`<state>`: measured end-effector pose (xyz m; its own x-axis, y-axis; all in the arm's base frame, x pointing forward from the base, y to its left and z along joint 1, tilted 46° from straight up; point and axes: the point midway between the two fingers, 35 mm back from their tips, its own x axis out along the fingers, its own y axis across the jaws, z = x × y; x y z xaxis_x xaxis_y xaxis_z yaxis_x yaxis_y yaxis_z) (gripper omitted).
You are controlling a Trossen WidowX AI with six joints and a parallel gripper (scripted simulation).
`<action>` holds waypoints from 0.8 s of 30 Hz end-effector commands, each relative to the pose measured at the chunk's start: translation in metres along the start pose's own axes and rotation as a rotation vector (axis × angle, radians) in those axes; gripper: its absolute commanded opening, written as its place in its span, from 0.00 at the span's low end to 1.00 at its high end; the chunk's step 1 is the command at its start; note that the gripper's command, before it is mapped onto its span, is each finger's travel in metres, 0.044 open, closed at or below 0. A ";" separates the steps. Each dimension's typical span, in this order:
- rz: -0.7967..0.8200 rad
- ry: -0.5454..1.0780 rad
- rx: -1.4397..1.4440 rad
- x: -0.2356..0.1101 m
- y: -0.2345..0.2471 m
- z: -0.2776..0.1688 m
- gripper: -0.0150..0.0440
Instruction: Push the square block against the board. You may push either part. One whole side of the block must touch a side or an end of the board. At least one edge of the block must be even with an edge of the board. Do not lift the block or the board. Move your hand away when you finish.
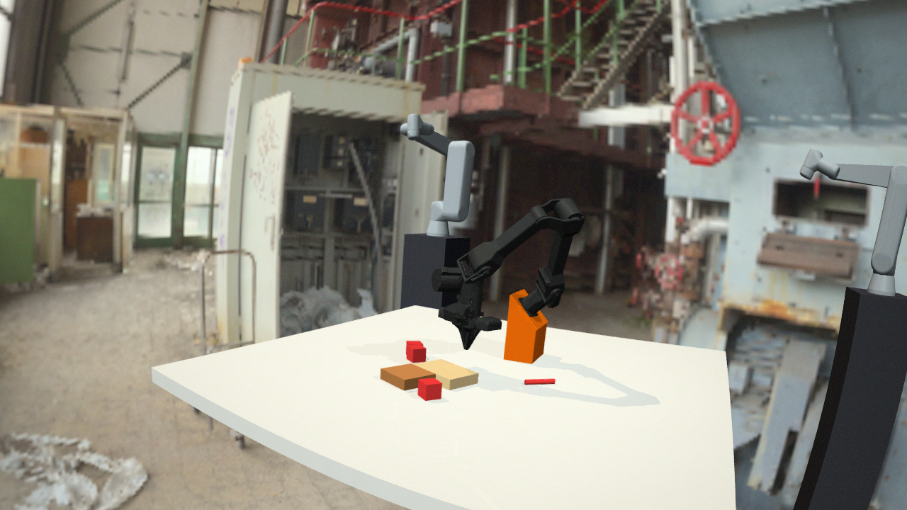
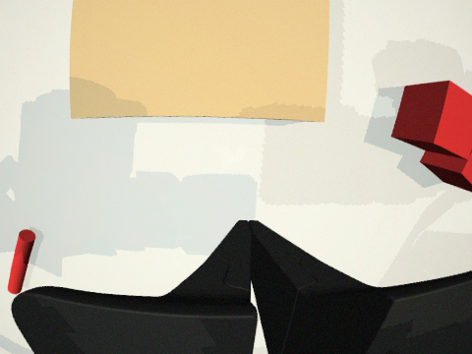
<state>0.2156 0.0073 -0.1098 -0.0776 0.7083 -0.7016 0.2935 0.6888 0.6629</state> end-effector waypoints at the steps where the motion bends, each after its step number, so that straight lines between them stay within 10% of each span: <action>1: 0.000 0.001 -0.046 0.000 0.002 0.003 0.25; 24: -0.007 0.005 -0.843 -0.003 0.049 0.057 0.25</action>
<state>0.2764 0.0257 -0.0936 -0.0824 0.7003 -0.7091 -0.4365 0.6143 0.6574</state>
